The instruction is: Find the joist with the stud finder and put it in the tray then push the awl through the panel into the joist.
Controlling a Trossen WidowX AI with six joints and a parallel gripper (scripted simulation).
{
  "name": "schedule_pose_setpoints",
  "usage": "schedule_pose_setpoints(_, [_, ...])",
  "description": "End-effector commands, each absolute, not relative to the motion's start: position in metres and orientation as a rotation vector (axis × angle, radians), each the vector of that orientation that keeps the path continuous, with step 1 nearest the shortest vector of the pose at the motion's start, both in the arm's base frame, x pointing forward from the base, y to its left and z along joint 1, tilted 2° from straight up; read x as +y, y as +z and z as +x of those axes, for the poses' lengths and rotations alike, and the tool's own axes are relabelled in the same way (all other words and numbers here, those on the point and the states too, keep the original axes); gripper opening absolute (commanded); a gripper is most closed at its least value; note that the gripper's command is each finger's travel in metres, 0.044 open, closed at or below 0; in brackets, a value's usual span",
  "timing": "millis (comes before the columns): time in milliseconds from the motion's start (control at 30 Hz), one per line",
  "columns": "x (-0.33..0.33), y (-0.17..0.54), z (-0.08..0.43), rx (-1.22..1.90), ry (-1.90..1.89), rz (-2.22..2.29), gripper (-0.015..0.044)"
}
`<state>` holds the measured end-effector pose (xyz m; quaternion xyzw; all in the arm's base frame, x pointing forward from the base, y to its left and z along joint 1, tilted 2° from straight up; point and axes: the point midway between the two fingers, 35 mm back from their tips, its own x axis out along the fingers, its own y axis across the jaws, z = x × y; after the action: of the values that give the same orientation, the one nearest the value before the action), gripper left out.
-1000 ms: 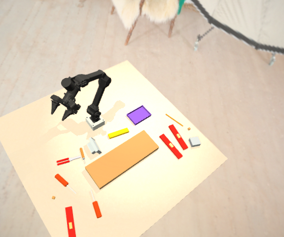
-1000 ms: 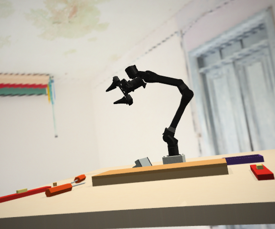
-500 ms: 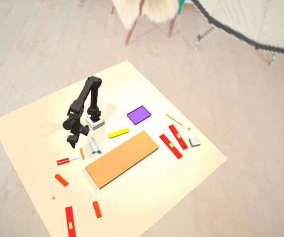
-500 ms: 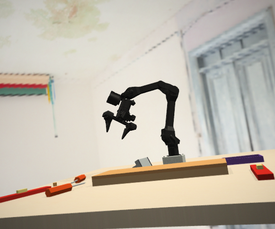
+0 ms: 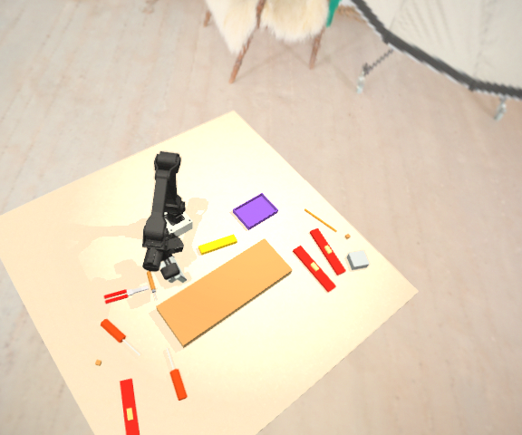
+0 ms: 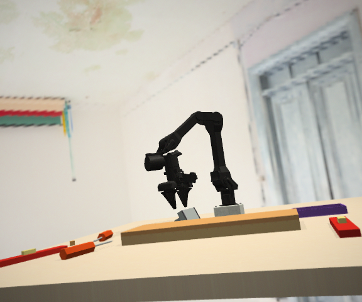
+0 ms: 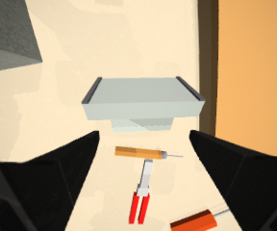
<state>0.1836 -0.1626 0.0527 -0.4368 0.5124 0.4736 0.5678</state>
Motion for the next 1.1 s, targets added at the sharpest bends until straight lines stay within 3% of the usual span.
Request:
schedule_pose_setpoints(0, [-0.158,0.049,0.181,1.200,1.153,-1.027,0.0440])
schedule_pose_setpoints(1067, [-0.165,0.017,0.186,1.201,1.153,-1.027,0.0440])
